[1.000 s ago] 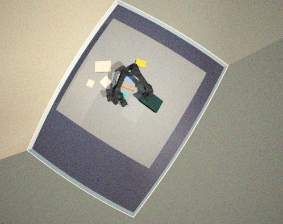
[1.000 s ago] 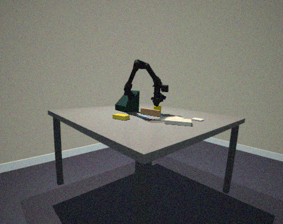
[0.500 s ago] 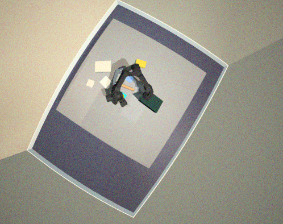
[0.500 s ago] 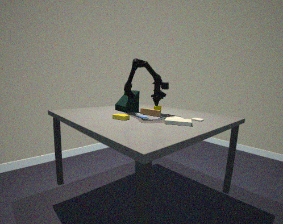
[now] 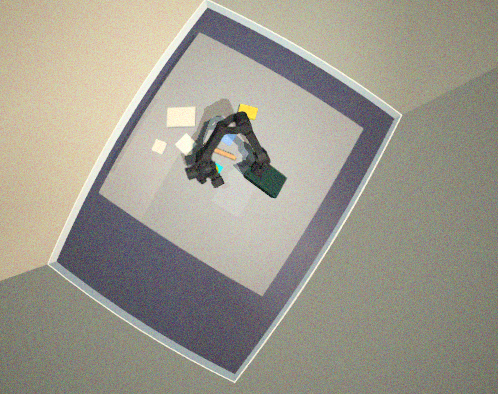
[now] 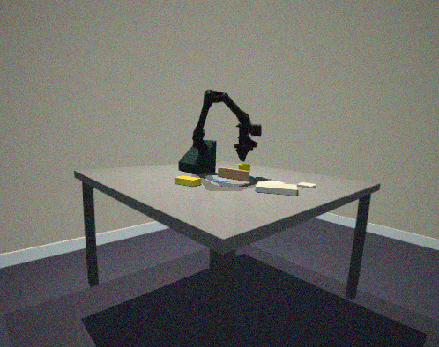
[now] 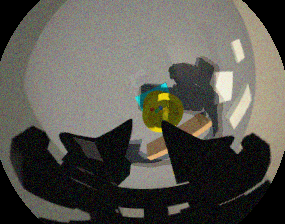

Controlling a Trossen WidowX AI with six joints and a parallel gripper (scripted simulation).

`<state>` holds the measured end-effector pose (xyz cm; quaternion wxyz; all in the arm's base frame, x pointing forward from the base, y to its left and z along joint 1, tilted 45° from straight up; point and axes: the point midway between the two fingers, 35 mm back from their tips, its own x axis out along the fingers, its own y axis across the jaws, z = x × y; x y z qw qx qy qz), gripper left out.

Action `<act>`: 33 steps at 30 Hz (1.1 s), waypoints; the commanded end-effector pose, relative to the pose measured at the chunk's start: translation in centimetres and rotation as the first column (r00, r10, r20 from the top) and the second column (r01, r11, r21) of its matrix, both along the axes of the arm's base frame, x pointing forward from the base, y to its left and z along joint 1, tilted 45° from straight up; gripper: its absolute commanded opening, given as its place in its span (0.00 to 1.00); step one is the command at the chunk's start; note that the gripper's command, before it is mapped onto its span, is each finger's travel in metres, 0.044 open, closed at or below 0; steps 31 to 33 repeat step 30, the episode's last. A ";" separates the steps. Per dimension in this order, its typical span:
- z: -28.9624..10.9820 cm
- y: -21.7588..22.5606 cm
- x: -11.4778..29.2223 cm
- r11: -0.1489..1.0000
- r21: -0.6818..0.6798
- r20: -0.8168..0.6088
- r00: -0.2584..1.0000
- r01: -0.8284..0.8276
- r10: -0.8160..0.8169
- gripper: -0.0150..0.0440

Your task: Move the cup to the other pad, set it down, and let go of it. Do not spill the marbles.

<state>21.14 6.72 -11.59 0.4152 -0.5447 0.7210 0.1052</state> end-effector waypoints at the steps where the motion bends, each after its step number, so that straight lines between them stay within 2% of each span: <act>1: 0.0 0.0 0.0 1.000 -0.001 -0.001 1.000 -0.001 0.001 0.77; 6: 0.3 0.3 0.1 1.000 0.000 0.000 1.000 -0.001 0.001 0.99; 7: 0.5 0.5 0.1 1.000 0.001 0.000 1.000 0.000 0.000 1.00; 18: 4.6 4.4 0.2 1.000 0.005 0.005 1.000 0.006 -0.006 1.00; 33: 4.3 4.2 0.2 1.000 0.003 0.001 1.000 -0.005 0.005 1.00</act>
